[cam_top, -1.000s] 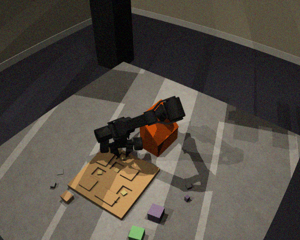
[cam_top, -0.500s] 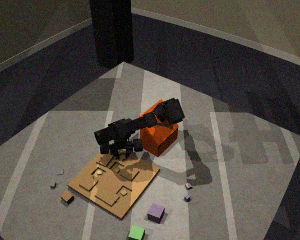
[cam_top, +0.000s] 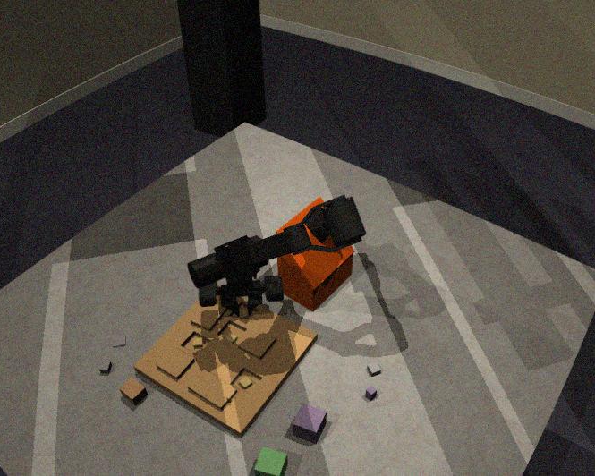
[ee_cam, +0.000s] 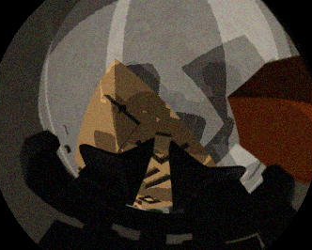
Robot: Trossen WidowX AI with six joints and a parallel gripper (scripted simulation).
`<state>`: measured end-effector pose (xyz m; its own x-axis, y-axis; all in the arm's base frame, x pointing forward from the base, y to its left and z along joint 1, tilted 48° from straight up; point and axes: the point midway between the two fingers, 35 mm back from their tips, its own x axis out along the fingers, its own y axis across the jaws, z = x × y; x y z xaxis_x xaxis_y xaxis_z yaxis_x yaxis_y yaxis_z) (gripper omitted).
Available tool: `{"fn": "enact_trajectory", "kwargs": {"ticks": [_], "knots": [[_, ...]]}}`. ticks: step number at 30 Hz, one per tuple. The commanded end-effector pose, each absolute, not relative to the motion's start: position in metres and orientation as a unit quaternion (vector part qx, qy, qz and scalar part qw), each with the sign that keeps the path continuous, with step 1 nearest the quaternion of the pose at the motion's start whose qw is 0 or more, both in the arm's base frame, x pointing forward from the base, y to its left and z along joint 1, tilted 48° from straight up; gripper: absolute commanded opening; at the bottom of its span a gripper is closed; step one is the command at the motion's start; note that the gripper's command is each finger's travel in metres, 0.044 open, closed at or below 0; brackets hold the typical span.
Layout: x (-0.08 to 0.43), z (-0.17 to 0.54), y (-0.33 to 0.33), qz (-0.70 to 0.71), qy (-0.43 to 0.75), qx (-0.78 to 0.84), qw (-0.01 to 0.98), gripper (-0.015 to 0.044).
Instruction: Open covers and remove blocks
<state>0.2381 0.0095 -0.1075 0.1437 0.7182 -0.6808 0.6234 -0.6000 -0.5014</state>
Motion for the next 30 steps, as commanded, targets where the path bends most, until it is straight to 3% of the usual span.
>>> {"fn": "enact_trajectory", "kwargs": {"ticks": [1,30], "knots": [[0.238,-0.107,0.009,0.48,-0.444,-0.755,0.049,0.008],[0.234,-0.087,-0.015,0.483,-0.444,-0.753,0.052,0.008]]}}
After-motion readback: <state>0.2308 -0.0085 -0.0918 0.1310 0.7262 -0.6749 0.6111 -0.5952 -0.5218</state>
